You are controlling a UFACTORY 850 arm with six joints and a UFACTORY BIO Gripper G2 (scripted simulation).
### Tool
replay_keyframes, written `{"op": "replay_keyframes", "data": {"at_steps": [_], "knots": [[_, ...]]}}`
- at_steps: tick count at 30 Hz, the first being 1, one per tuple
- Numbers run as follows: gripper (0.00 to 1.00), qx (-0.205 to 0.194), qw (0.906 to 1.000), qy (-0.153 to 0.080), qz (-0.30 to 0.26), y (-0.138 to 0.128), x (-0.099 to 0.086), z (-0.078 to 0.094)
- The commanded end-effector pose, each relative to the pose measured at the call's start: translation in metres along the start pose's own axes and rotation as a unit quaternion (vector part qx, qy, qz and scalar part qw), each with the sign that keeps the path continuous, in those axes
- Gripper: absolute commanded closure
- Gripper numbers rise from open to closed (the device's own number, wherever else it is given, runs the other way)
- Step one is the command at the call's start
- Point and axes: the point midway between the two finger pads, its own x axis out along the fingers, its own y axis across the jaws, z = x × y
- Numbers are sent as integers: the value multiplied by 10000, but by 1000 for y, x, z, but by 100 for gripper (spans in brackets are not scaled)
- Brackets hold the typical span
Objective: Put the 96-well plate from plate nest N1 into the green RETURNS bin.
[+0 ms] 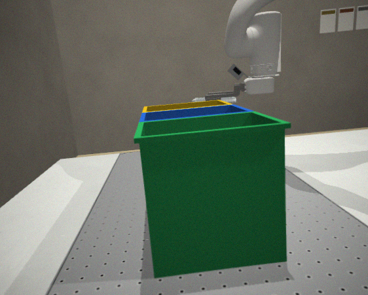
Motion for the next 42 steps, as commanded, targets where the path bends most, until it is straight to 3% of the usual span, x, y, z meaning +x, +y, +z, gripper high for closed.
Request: {"op": "replay_keyframes", "data": {"at_steps": [1, 29, 42], "knots": [[100, -3, 10000, -8, 2, 0, 1, 8], [100, -4, 10000, -8, 2, 0, 1, 51], [100, -4, 9999, -8, 168, 3, 1, 51]]}}
